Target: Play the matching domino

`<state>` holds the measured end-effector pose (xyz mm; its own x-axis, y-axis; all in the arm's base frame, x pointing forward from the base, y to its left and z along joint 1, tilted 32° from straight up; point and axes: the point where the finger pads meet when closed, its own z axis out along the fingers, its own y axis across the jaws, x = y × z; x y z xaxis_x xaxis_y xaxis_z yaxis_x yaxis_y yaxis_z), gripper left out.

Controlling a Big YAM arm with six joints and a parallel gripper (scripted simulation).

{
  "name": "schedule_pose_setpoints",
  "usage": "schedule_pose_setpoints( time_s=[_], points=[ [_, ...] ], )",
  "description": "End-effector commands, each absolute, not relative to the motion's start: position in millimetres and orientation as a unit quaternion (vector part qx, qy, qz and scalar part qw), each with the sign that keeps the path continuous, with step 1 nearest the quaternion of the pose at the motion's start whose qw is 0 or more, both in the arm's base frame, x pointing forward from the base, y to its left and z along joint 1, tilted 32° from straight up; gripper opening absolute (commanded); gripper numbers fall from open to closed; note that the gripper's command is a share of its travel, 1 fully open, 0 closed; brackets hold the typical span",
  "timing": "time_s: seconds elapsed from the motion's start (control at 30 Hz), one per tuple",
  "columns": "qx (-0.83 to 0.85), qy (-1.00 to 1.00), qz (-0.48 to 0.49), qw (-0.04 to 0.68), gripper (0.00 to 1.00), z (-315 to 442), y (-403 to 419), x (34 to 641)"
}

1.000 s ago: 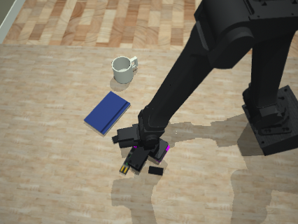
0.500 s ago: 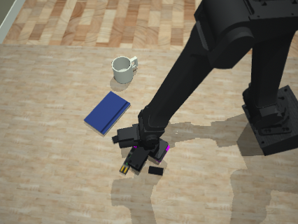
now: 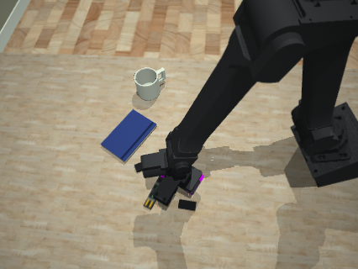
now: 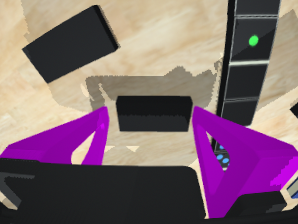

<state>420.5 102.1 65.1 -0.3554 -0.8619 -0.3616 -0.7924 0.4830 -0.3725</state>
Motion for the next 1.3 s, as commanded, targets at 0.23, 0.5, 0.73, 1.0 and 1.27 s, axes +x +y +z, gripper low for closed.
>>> schedule_pose_setpoints(
  time_s=[0.23,0.5,0.73,1.0,1.27],
  points=[
    [-0.502,0.816,-0.068,0.278,0.69,75.0,107.5,429.5],
    [-0.501,0.815,-0.069,0.281,0.69,76.7,108.8,431.4],
    [-0.502,0.817,-0.068,0.276,0.69,74.2,106.5,428.5],
    [-0.501,0.815,-0.069,0.284,0.69,78.4,109.3,432.8],
    [-0.502,0.817,-0.068,0.275,0.69,74.0,106.0,428.1]
  ],
)
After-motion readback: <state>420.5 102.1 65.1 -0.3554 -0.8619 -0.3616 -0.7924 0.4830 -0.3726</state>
